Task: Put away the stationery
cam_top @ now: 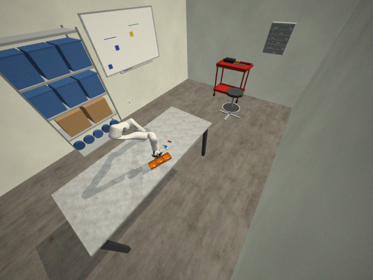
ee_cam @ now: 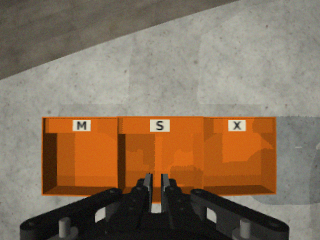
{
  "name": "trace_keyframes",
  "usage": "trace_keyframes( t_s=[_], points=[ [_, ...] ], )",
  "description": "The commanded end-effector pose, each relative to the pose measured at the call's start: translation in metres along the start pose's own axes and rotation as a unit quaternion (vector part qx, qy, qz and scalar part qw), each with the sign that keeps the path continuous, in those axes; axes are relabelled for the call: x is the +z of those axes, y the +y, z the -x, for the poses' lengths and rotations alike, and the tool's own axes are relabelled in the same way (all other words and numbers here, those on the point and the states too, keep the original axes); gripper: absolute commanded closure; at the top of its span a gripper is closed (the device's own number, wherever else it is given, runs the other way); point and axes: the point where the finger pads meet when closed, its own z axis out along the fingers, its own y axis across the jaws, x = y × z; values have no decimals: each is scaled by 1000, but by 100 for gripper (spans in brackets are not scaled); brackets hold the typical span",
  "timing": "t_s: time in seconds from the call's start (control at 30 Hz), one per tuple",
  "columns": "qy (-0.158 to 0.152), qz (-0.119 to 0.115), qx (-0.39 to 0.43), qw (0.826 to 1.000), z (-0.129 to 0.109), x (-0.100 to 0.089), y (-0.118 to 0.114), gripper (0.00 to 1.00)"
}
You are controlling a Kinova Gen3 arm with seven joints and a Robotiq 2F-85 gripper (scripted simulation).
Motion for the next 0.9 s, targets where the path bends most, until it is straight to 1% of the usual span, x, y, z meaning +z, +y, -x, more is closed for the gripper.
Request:
trace_keyframes(
  t_s=[0.0,0.77,0.87],
  points=[
    [1,0,0,1000,0,-1,0,91],
    [1,0,0,1000,0,-1,0,91],
    [1,0,0,1000,0,-5,0,91]
  ],
)
